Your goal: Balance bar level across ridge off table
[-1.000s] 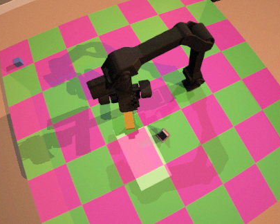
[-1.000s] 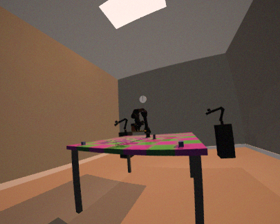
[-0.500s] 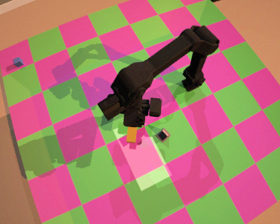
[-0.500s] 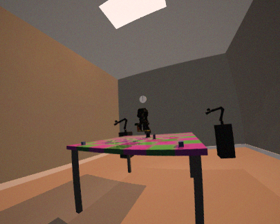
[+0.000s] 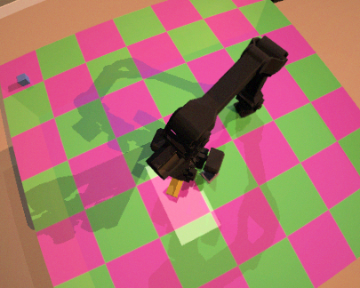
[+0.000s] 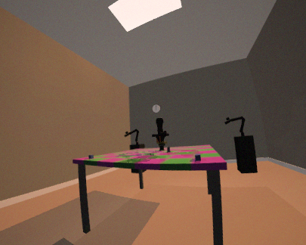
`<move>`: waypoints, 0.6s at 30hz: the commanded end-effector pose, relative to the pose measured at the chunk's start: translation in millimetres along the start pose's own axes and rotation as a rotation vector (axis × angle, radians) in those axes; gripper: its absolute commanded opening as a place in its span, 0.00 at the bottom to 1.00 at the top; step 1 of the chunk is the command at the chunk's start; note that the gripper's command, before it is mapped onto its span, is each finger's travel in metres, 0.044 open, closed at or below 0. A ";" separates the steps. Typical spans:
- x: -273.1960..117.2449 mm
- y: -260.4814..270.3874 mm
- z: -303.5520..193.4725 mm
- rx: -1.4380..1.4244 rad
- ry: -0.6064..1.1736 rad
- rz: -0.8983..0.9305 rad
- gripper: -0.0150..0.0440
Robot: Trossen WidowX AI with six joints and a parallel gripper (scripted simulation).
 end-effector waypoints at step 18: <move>-3.7 72.5 27.1 0.429 -0.013 0.005 0.25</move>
Point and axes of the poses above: the point midway between the two fingers, 35 mm back from their tips, its own x axis out along the fingers, its own y axis across the jaws, z = x × y, the point moved 5 cm from there along -x, back along the fingers, and after that the axes turned 7 degrees about -x, right-handed, at the moved point
